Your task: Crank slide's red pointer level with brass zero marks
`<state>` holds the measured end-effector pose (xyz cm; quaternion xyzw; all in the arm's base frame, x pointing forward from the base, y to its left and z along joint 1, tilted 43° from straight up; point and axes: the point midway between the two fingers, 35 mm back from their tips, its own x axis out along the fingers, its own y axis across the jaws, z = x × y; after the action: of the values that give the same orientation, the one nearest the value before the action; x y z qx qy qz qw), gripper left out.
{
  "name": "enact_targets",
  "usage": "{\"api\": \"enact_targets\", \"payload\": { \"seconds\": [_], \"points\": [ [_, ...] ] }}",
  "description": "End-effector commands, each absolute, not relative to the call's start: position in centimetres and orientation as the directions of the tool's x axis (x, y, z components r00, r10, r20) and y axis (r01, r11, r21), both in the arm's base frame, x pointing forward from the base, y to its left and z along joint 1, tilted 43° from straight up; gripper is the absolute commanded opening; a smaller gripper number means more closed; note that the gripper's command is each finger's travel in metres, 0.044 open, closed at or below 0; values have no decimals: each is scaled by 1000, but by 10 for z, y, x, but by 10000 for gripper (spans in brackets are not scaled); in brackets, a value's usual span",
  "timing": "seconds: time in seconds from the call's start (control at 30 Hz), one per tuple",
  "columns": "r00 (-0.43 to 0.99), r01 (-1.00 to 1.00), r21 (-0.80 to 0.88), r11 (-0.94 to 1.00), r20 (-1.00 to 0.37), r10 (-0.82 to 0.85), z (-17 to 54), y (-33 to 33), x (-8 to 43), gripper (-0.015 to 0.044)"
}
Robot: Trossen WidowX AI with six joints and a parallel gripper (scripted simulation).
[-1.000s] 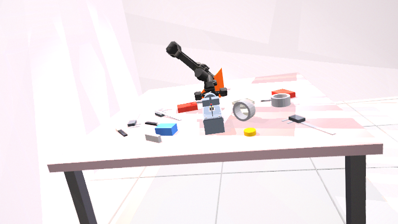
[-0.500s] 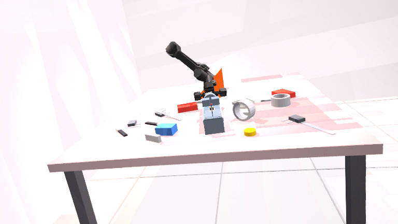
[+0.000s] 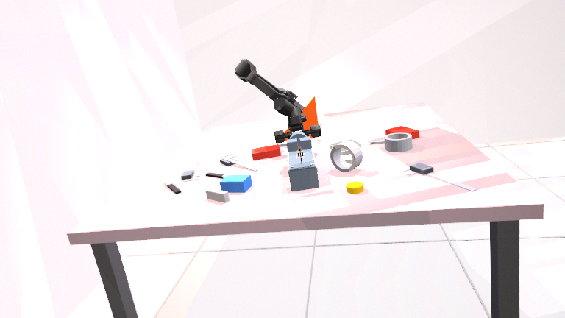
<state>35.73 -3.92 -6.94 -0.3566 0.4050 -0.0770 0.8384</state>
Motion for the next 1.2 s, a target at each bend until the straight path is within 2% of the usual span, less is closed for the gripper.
{"api": "enact_targets", "payload": {
  "seconds": [0.0, 1.17],
  "points": [
    [660, -134, -670, 731, -610, -438, -64, -46, 359, 0],
    [660, -134, -670, 730, -610, -439, -53, -50, 360, 0]
  ]
}}
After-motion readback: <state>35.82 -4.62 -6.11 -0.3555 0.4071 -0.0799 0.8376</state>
